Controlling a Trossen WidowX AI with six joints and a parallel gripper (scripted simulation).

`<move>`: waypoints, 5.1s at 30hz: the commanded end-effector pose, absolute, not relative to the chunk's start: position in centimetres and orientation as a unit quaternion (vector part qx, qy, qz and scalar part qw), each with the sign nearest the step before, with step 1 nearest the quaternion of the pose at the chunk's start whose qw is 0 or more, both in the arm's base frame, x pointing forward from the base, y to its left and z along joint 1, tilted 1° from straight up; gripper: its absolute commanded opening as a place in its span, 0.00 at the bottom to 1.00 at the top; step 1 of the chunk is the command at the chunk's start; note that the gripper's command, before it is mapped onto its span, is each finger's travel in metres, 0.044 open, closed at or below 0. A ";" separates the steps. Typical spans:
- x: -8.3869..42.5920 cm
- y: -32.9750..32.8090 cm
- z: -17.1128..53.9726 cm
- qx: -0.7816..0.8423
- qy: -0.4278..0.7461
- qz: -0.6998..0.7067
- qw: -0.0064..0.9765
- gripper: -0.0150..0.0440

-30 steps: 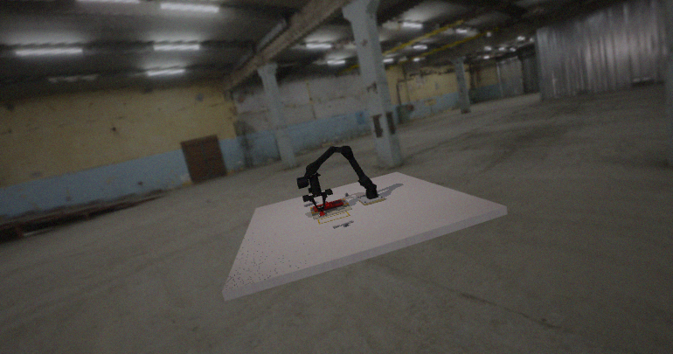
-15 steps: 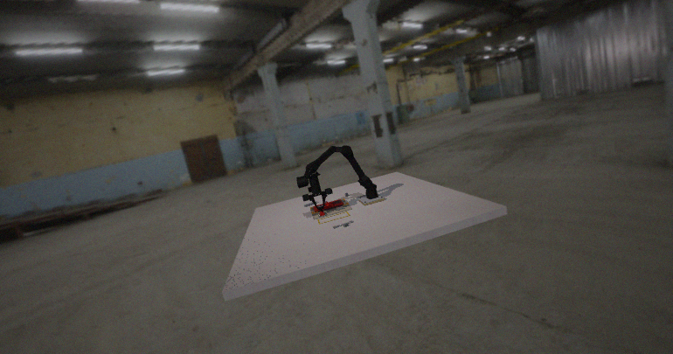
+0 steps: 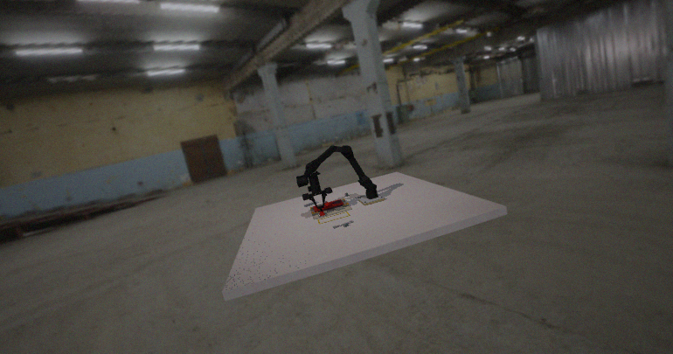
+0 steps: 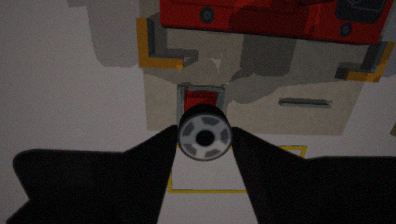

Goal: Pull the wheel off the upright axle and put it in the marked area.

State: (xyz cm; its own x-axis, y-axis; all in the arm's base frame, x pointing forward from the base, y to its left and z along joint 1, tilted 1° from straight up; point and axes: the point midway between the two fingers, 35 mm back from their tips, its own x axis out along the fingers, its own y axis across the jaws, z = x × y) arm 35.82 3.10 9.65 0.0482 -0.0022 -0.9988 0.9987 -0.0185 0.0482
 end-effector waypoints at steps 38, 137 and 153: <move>35.5 3.1 14.2 0.521 0.480 -0.490 0.509 0.25; 22.5 9.6 13.9 0.519 0.485 -0.491 0.504 1.00; 21.9 9.3 14.1 0.519 0.485 -0.492 0.504 1.00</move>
State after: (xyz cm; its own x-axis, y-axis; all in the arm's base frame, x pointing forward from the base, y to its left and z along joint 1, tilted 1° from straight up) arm 22.04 9.45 14.09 0.0466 0.0124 -0.9988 0.9988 -0.0184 0.0464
